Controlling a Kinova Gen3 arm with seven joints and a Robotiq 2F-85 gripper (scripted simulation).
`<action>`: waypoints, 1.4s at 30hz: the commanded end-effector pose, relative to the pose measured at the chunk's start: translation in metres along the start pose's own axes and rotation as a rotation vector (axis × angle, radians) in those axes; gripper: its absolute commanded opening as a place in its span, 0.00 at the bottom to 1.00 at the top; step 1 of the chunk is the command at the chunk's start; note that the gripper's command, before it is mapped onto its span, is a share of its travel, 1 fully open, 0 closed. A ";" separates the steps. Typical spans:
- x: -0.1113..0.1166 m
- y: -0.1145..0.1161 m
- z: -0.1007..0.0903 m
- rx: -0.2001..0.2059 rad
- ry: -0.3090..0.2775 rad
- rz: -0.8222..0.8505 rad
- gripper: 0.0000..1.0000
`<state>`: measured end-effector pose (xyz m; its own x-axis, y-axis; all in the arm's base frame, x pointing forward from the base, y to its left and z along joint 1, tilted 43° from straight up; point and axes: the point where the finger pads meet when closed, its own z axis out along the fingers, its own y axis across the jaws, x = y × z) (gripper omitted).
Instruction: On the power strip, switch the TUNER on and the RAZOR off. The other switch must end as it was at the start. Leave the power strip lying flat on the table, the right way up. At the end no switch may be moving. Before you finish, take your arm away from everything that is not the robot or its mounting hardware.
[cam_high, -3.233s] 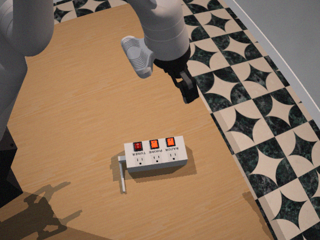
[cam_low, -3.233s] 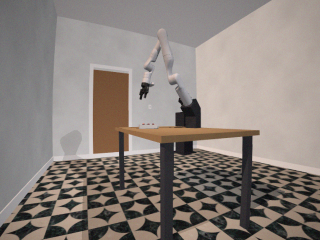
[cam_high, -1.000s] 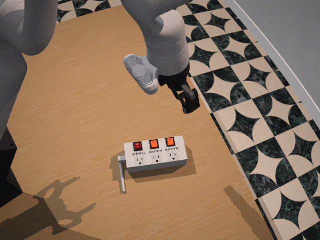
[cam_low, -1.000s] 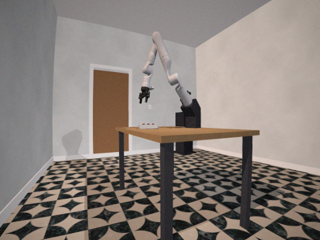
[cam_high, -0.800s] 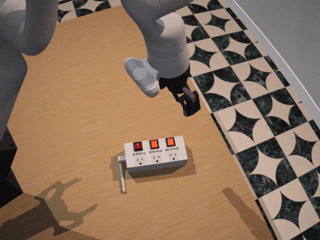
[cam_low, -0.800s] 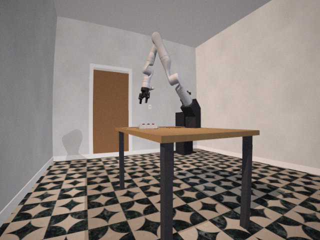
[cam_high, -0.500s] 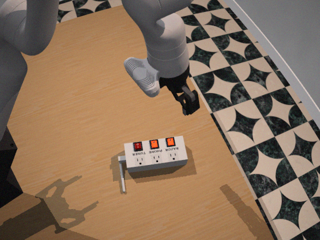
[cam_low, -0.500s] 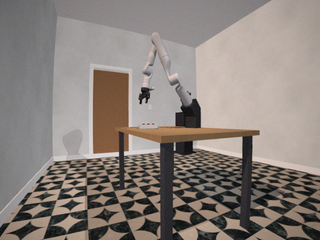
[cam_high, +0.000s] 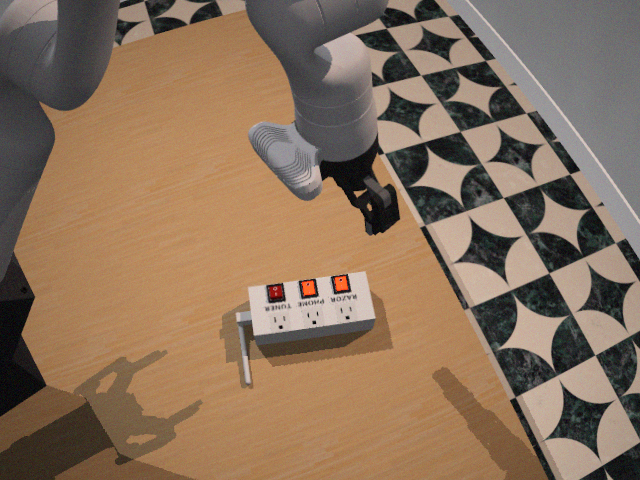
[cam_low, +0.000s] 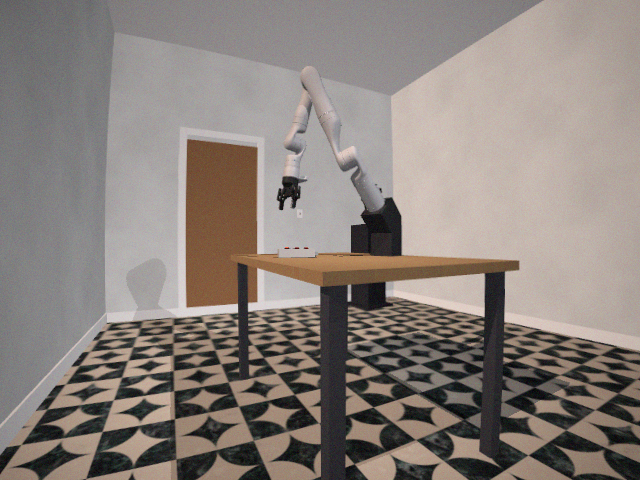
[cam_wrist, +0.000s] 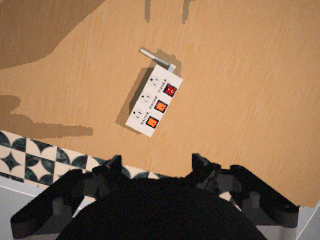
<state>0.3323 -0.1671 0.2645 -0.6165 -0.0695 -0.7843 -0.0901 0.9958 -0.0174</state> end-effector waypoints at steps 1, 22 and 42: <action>0.001 0.002 0.006 -0.007 0.005 -0.023 1.00; 0.003 0.003 0.011 -0.009 0.014 -0.052 1.00; 0.008 0.004 0.023 -0.013 0.031 -0.112 1.00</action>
<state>0.3425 -0.1672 0.2442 -0.6299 -0.1740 -0.7569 -0.1554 0.9831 -0.0967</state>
